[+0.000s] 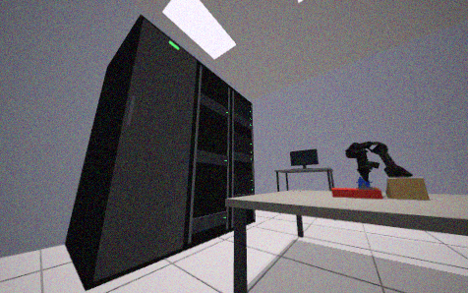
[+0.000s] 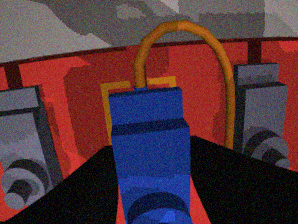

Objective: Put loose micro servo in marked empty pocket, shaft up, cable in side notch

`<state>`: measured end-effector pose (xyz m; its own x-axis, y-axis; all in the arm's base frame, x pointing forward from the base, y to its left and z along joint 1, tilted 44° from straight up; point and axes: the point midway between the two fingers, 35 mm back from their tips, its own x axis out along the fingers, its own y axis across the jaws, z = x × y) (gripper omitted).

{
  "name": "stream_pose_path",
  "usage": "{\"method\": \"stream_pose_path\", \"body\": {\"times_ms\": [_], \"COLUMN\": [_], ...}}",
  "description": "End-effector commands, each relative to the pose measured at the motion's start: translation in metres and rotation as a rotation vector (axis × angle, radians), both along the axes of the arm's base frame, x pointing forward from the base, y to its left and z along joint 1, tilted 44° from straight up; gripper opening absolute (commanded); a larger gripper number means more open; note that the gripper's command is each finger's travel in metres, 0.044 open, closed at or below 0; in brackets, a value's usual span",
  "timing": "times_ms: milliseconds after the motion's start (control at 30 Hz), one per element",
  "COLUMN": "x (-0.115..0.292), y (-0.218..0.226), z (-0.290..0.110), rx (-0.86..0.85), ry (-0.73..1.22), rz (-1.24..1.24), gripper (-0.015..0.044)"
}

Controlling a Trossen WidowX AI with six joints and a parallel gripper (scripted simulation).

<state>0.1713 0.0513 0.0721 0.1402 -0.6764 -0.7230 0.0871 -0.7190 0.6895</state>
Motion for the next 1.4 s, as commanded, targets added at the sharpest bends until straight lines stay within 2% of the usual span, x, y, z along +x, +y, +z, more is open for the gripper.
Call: {"method": "stream_pose_path", "body": {"times_ms": [0,1367], "x": [0.001,0.006], "y": [-0.003,-0.027], "z": [-0.002,-0.028], "rx": [-0.002,-0.003], "ry": [0.001,0.000], "rz": [0.004,0.004], "gripper": [0.0000,0.0000]}}
